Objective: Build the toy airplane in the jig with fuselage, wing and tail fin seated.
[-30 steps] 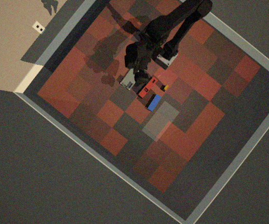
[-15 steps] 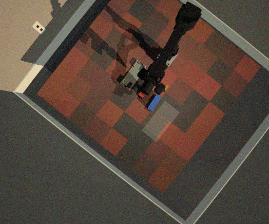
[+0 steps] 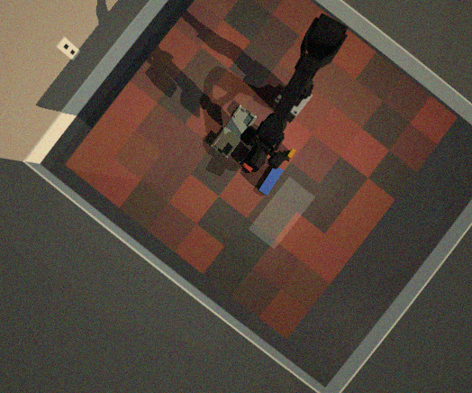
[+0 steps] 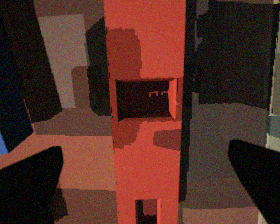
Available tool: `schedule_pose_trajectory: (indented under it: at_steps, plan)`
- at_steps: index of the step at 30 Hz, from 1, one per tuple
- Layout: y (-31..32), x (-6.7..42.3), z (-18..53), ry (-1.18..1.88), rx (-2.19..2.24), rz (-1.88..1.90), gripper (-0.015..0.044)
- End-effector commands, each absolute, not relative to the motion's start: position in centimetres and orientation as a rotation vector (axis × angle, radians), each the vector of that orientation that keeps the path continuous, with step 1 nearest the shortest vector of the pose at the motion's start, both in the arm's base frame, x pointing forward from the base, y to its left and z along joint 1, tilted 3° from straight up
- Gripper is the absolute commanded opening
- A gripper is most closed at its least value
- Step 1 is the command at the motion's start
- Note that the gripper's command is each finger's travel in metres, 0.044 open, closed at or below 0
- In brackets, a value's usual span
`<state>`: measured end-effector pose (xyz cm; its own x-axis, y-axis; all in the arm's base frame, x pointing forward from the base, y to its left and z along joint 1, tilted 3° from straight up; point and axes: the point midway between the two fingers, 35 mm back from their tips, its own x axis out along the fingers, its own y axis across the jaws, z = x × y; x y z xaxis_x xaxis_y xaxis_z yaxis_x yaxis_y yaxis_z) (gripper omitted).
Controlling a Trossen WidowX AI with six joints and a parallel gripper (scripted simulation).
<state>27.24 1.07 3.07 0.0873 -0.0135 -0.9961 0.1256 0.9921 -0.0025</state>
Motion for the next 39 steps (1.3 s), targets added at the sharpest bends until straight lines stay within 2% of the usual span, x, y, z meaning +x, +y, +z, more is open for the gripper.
schedule_pose_trajectory:
  at_steps: [1,33,39]
  plan:
    - [1.0,27.0,2.3,1.49,0.083,-0.106,0.044]
    - [0.9,27.3,-2.5,1.491,0.083,-0.106,0.044]
    - [0.9,27.3,-2.5,1.491,0.083,-0.106,0.0282]
